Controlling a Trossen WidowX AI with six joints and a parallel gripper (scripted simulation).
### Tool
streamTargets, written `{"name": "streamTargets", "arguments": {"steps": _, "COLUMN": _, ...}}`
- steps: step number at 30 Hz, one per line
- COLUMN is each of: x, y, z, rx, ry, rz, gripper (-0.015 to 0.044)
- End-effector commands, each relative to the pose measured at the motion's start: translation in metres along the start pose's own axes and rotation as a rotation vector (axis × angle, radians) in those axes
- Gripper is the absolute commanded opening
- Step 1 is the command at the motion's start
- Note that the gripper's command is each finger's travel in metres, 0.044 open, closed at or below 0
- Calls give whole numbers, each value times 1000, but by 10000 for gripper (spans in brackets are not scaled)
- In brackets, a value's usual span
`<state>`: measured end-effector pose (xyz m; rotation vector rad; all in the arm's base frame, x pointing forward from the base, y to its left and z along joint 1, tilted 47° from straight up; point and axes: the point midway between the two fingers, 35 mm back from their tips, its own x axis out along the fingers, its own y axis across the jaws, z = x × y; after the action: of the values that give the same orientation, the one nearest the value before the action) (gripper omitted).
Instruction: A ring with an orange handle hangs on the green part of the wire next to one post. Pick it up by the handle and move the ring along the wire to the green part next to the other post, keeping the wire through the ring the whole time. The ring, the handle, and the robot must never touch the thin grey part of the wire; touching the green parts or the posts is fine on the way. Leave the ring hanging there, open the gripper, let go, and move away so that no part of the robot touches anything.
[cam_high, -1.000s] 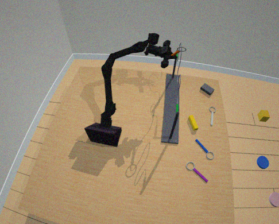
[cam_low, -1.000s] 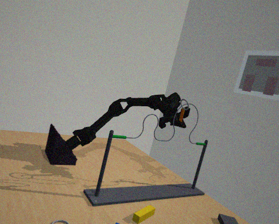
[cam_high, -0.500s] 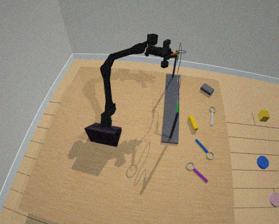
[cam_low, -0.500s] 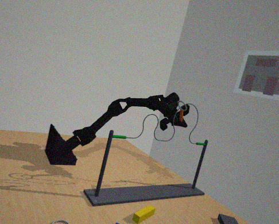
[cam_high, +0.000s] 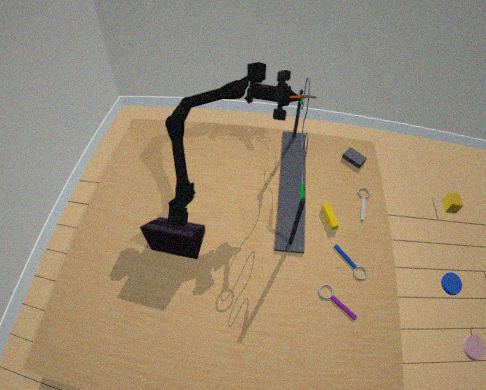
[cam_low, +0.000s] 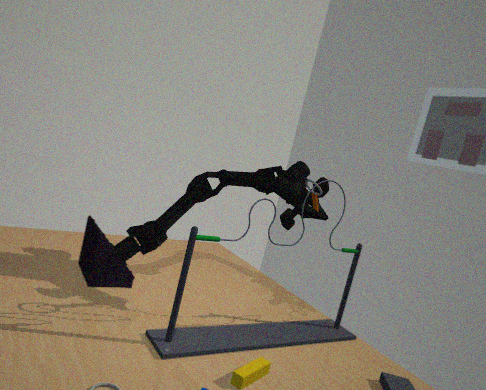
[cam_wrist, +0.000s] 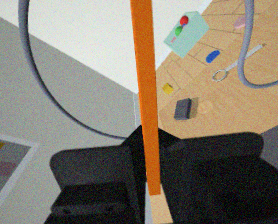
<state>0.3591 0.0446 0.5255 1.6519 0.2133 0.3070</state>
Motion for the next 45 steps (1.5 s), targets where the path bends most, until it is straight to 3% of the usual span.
{"name": "streamTargets", "arguments": {"steps": 1, "x": -1, "y": 1, "z": -1, "rx": 46, "ry": 6, "rz": 17, "gripper": -150}}
{"name": "streamTargets", "arguments": {"steps": 45, "x": -4, "y": 17, "z": 4, "rx": 547, "ry": 22, "rz": 219, "gripper": -150}}
